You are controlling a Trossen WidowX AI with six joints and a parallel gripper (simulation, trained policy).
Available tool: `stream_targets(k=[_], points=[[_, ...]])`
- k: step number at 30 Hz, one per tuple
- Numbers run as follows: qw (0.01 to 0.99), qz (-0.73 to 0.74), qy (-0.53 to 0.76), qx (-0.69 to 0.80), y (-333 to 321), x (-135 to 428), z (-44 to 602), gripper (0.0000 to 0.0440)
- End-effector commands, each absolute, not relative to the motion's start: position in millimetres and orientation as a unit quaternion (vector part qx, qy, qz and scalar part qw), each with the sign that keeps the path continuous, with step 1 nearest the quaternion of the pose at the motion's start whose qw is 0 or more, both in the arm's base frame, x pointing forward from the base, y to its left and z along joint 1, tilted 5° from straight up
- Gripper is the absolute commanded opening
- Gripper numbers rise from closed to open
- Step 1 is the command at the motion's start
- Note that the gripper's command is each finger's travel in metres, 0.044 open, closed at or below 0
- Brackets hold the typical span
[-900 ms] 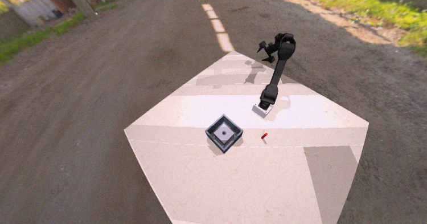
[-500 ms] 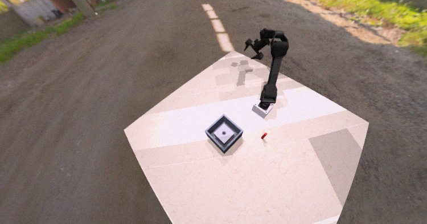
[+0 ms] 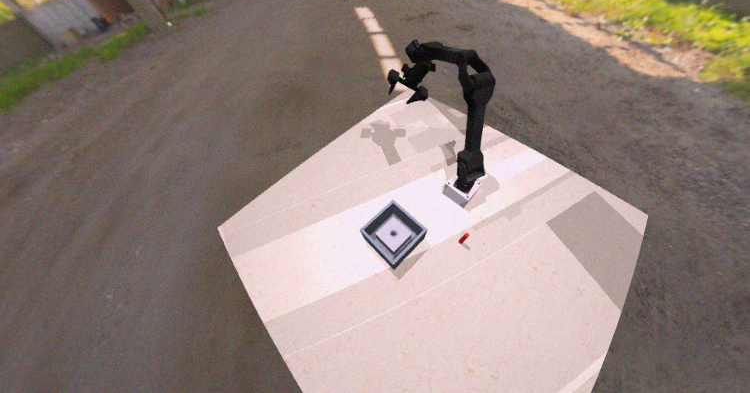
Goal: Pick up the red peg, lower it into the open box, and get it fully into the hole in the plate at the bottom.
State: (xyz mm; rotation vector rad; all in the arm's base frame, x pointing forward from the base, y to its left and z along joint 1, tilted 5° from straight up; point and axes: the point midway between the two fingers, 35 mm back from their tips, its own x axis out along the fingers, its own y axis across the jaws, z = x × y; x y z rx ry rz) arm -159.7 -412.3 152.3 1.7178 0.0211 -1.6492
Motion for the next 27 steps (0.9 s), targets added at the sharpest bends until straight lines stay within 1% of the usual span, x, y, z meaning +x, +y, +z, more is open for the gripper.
stream_targets(k=[1,7,13,20,27], points=[[0.395,-0.637,0.047,0.66,-418.8,-111.0,163.1,0.044],[0.439,-0.617,0.111,0.644,-417.3,-29.2,177.0,0.044],[0.481,-0.593,0.17,0.623,-399.5,48.3,190.0,0.044],[0.529,-0.562,0.23,0.593,-361.7,128.4,204.6,0.044],[0.576,-0.526,0.281,0.559,-309.6,194.1,217.9,0.044]])
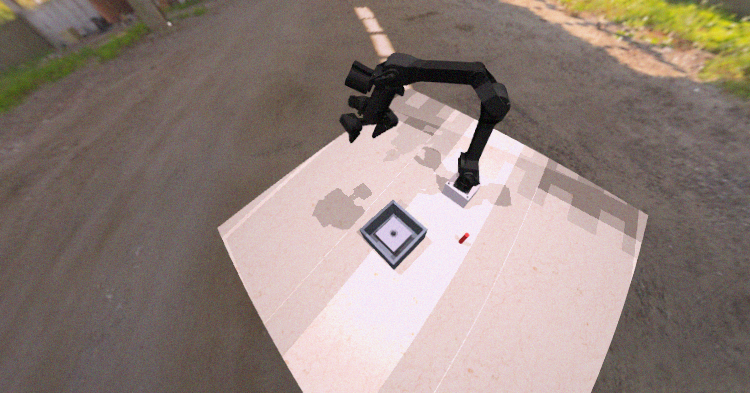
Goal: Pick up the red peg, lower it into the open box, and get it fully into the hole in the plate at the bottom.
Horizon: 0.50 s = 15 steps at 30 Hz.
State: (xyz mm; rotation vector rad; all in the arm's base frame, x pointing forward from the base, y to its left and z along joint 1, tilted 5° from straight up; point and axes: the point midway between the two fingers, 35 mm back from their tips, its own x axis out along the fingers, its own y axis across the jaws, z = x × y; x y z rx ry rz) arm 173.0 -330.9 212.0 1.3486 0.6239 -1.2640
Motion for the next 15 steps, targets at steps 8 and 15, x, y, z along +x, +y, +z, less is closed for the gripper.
stream_targets(k=[8,15], points=[[0.621,-0.482,0.334,0.52,-237.5,247.4,227.5,0.044],[0.647,-0.447,0.379,0.488,-169.8,272.6,227.1,0.044]])
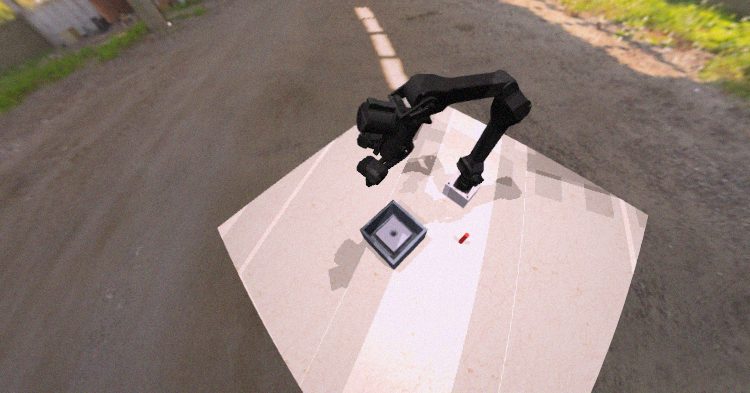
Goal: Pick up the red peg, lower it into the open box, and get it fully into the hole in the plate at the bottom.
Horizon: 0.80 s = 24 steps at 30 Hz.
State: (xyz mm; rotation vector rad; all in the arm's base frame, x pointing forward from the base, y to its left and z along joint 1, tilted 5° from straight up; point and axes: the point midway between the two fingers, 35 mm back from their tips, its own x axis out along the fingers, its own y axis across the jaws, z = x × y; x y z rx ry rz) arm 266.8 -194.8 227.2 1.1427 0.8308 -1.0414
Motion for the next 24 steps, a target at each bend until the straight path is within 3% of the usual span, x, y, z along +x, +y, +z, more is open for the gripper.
stream_targets(k=[1,24], points=[[0.649,-0.443,0.385,0.484,-160.2,274.6,226.3,0.044],[0.654,-0.398,0.526,0.37,14.0,242.5,170.1,0.044]])
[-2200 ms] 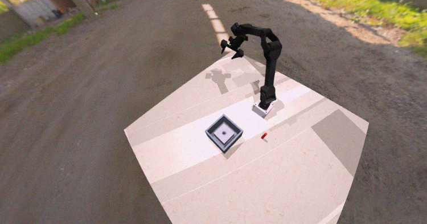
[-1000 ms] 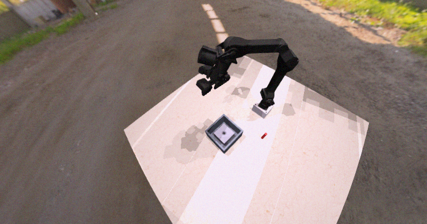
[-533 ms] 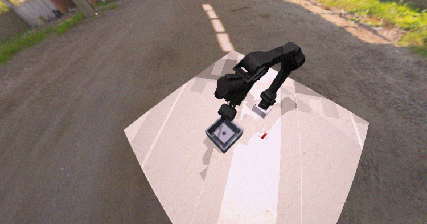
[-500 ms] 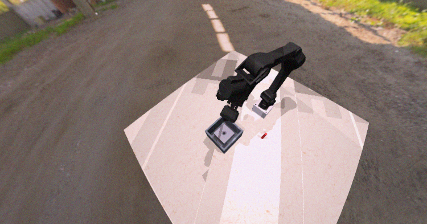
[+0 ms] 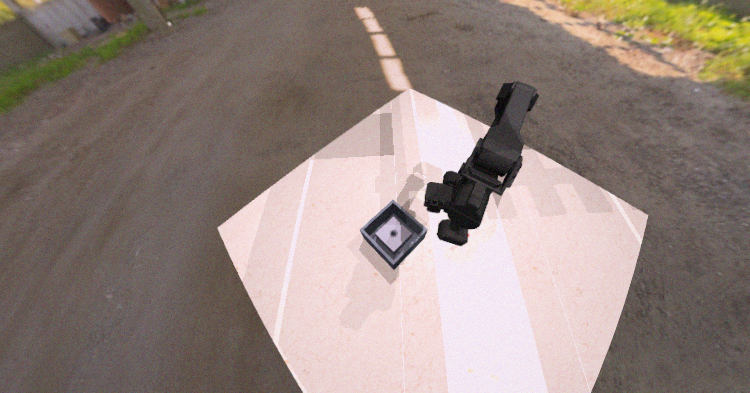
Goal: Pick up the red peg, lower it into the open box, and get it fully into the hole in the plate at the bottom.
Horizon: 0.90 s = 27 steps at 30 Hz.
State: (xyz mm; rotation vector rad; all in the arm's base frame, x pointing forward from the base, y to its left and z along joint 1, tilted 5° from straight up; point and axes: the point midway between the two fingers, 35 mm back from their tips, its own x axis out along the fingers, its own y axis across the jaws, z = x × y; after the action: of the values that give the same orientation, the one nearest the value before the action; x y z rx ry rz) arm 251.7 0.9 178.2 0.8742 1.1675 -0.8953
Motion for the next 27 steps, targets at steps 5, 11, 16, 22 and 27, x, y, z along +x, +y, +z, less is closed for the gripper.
stream_targets(k=[5,11,16,22,27], points=[[0.649,-0.402,0.548,0.343,36.7,226.1,151.1,0.044],[0.643,-0.408,0.568,0.312,56.5,208.4,125.6,0.044],[0.64,-0.412,0.58,0.291,67.1,198.0,102.3,0.044],[0.638,-0.414,0.587,0.278,74.5,192.1,72.7,0.044],[0.643,-0.408,0.585,0.277,78.8,191.2,46.9,0.044]])
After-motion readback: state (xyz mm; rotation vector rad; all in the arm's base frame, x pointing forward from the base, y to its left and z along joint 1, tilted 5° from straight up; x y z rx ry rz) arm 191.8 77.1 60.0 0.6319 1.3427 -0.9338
